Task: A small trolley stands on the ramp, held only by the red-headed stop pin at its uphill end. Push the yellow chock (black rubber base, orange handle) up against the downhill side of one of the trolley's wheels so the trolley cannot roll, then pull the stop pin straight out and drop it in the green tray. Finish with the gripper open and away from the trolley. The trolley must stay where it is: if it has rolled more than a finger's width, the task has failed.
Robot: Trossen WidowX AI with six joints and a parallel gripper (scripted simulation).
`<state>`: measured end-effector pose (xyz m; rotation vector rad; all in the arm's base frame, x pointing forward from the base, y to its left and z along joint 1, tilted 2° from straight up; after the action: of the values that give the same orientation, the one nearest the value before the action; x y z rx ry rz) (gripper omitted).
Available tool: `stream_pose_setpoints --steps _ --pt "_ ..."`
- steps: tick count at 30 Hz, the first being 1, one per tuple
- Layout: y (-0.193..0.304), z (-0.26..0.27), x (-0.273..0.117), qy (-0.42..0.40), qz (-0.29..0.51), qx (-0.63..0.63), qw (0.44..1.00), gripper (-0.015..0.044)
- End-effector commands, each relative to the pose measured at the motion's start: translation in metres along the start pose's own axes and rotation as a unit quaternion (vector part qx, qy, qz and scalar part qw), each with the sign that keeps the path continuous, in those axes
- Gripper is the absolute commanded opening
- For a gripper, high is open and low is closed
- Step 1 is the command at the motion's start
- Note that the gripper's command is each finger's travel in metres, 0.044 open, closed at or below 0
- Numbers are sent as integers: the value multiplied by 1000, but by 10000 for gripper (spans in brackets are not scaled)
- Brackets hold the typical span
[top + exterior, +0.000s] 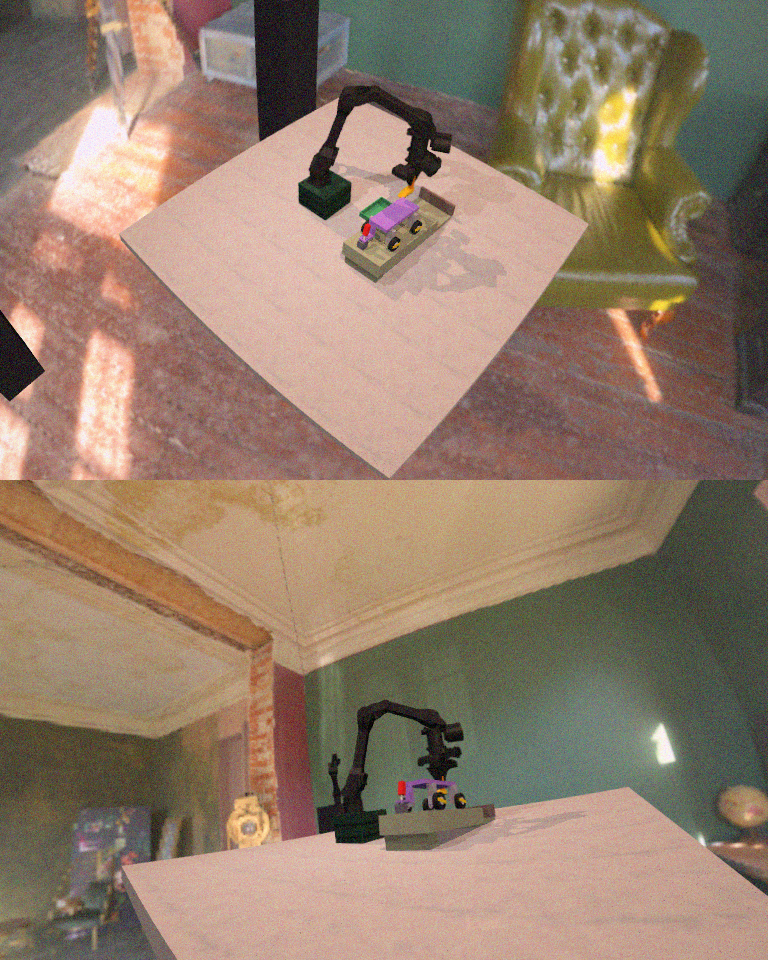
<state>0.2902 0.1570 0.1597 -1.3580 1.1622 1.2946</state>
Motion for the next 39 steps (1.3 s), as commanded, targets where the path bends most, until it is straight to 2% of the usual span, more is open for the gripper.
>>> stream_pose_setpoints --steps 1,20,39 --pt "0 0 12 4 4 -2 1000 0" --pt "0 -2 57 4 4 -2 1000 0" --pt "3 -15 58 5 5 -2 1000 0"
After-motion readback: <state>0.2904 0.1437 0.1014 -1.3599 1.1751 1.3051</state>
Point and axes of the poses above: the point midway between the two fingers, 35 mm back from their tips, its own x axis out along the fingers, its own z axis across the jaws, y = z × x, the point moved 7 cm from there along -x, back along the fingers, and after that the axes turned 12 degrees about -x, right-handed, at the moved point
